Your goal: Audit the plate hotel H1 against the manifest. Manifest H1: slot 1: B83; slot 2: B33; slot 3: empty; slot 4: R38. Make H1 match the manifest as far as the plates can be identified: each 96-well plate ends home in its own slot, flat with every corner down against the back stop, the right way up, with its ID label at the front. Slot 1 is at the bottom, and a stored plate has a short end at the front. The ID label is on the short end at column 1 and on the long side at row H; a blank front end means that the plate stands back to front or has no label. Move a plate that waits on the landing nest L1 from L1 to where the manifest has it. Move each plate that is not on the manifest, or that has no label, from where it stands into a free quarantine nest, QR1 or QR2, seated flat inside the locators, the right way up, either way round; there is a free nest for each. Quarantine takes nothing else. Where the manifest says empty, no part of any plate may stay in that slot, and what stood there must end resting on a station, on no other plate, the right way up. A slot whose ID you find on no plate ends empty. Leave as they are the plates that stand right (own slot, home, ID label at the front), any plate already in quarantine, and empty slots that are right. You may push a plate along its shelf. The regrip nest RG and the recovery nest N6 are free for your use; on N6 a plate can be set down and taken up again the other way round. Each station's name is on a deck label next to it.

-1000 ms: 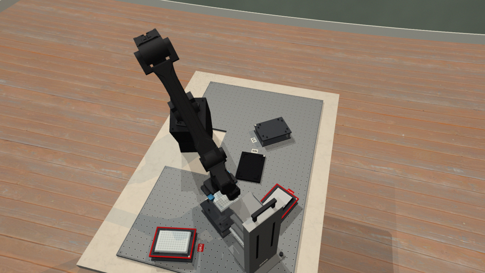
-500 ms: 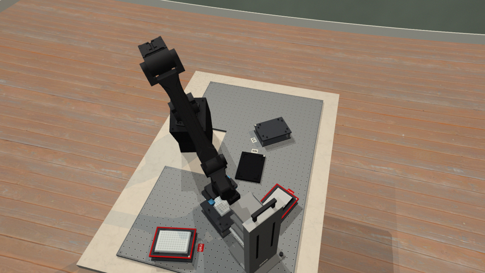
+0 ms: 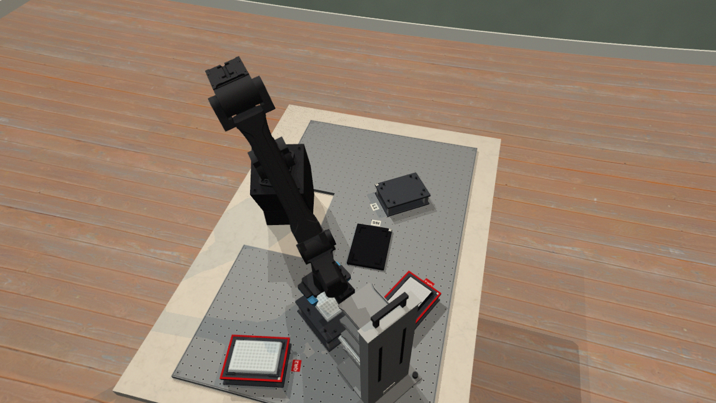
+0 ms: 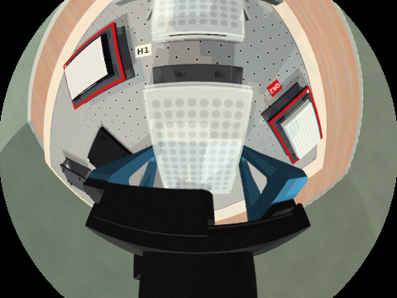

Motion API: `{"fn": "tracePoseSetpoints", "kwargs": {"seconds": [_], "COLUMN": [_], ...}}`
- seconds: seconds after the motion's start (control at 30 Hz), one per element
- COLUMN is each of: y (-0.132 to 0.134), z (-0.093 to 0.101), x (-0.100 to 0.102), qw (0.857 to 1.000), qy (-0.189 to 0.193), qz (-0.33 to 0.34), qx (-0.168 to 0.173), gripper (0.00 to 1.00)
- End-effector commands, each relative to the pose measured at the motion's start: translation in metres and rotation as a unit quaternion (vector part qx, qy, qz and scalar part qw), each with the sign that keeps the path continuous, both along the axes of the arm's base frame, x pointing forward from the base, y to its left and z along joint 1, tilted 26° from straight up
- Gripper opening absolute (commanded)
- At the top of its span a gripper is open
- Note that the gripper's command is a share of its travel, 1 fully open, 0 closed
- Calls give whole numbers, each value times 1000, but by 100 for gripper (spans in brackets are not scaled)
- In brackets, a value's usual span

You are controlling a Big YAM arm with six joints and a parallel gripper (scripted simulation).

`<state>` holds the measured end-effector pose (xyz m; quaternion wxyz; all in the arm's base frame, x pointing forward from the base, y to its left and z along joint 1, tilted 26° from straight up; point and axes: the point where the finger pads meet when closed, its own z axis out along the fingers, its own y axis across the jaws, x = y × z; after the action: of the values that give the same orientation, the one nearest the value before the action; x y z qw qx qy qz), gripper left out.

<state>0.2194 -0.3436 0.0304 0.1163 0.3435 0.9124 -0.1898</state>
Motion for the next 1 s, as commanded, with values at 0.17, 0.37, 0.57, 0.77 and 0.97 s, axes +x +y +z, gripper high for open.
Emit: {"fn": "tracePoseSetpoints", "kwargs": {"seconds": [0.17, 0.37, 0.57, 0.77, 0.97], "y": [-8, -7, -7, -7, -10], "z": [10, 10, 10, -5, -7], "x": [7, 7, 6, -1, 1], "qw": [1000, 1000, 1000, 1000, 1000], "qy": [-10, -10, -10, -2, -4], "qz": [2, 2, 2, 1, 2], "qx": [-13, -13, -13, -5, -7], "gripper": [86, 86, 86, 86, 86]}}
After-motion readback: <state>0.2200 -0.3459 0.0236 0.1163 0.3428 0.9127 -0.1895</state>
